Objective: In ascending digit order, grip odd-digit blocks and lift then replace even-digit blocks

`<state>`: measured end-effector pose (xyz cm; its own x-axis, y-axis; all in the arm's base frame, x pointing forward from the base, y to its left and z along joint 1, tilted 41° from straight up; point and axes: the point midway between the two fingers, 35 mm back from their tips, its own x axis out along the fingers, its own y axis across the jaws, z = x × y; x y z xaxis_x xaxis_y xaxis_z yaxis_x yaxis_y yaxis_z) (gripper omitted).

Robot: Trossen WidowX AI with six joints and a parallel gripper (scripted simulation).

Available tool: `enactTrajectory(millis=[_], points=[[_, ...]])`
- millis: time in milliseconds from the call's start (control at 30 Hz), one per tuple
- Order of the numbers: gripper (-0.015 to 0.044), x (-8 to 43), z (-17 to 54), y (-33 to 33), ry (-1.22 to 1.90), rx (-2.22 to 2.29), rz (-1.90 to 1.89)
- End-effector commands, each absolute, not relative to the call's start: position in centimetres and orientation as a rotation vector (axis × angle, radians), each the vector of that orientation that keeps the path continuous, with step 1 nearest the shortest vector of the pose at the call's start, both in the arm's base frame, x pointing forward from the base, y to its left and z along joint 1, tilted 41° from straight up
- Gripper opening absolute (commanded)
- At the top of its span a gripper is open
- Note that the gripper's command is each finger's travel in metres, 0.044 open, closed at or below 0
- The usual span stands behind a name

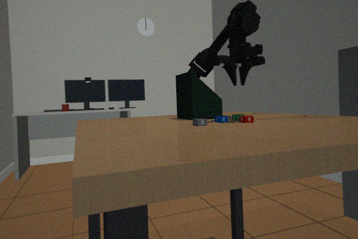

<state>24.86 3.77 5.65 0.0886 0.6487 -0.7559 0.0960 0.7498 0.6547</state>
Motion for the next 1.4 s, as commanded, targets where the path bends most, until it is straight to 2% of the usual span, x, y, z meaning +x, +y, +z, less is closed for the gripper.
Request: enactTrajectory(millis=[0, 167, 400, 600, 800, 967, 1367], points=[[0.012, 24.8, 6.0, 3.6, 1.444, 0.641, 0.463], [0.012, 25.0, 5.5, 2.9, 1.444, 0.639, 0.461], [0.012, 25.3, -0.1, -3.7, 1.444, 0.637, 0.459], [0.012, 25.3, -0.2, -3.8, 1.444, 0.637, 0.46], [0.0278, 26.0, -5.7, 0.7, 1.444, 0.638, 0.46], [0.04, 26.0, -6.4, 1.5, 1.443, 0.64, 0.462], [0.04, 26.2, -7.4, 2.3, 1.444, 0.64, 0.462]])
